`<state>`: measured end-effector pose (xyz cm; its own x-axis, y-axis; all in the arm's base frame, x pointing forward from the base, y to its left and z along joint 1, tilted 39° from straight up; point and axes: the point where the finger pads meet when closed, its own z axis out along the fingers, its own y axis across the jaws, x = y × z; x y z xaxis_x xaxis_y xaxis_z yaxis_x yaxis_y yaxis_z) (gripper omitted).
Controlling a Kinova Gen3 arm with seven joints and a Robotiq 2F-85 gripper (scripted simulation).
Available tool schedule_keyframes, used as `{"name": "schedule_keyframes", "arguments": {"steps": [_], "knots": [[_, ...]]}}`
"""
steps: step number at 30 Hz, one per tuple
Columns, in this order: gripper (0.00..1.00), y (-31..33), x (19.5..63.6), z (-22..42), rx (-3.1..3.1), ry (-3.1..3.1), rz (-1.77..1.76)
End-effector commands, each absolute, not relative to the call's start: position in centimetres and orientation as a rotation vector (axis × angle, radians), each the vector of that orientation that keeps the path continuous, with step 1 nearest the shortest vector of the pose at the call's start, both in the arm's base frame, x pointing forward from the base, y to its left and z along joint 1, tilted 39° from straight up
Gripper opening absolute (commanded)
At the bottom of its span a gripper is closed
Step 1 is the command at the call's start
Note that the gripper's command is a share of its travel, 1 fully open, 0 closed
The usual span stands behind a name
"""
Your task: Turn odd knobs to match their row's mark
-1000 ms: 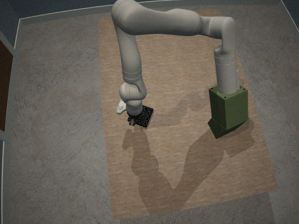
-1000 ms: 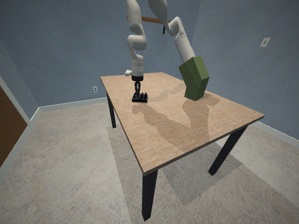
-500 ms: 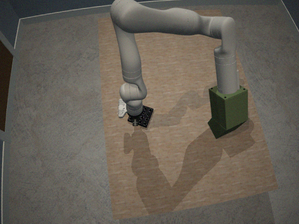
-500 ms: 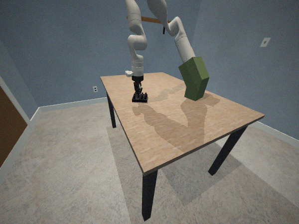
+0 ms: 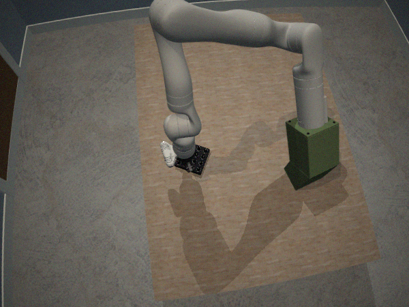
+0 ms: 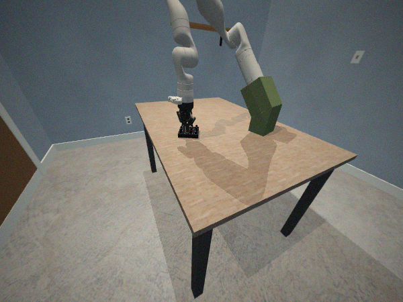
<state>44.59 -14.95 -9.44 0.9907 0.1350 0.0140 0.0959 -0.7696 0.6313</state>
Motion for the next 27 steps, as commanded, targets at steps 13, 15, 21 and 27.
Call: {"name": "schedule_keyframes", "arguments": {"steps": [13, 15, 21, 27], "knots": [[0.08, -15.04, 44.67, -9.36, 2.402, 0.542, -0.065], [0.08, -15.04, 44.67, -9.36, 2.389, 0.601, -0.086], [0.08, -15.04, 44.67, -9.36, 2.347, 0.760, -0.145], [0.08, -15.04, 44.67, -9.36, 2.318, 0.852, -0.178]]}}
